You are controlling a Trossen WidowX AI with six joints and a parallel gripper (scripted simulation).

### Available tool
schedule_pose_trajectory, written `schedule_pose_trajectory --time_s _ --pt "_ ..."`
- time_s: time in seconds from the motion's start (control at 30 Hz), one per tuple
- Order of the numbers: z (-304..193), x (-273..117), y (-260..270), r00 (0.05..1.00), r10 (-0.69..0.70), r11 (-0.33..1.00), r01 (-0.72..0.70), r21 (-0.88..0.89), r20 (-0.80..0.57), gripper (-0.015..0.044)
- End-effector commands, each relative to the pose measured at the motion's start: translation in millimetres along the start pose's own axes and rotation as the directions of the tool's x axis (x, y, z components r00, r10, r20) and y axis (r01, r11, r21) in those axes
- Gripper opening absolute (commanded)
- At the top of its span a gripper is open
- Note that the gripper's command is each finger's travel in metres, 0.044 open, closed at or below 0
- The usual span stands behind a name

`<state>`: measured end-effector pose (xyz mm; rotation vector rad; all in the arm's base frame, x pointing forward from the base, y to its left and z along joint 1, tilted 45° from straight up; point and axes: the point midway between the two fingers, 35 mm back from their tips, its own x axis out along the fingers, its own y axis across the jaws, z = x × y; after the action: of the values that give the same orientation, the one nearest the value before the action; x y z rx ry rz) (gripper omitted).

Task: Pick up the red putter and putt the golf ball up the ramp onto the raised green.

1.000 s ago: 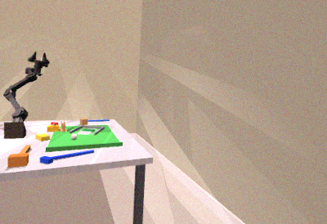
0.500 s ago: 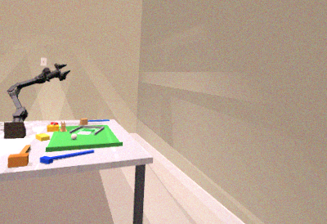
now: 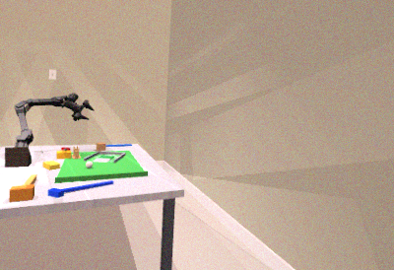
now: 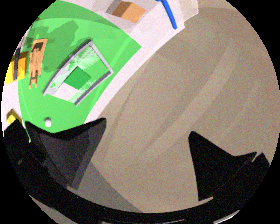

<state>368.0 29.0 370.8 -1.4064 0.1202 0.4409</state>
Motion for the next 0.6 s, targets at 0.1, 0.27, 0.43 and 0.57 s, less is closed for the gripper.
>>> schedule_pose_trajectory --time_s 0.1,0.27,0.43,0.57 --pt "44.2 16.6 94.1 0.903 0.349 0.925 -0.375 0.063 0.25 0.044" --pt "79.3 4.2 156.4 0.716 0.549 0.768 -0.636 0.079 0.431 0.044" --pt "115.5 -31.1 210.9 0.44 0.665 0.503 -0.861 0.073 0.603 0.044" --pt "119.9 -36.7 216.7 0.4 0.671 0.461 -0.885 0.071 0.624 0.044"
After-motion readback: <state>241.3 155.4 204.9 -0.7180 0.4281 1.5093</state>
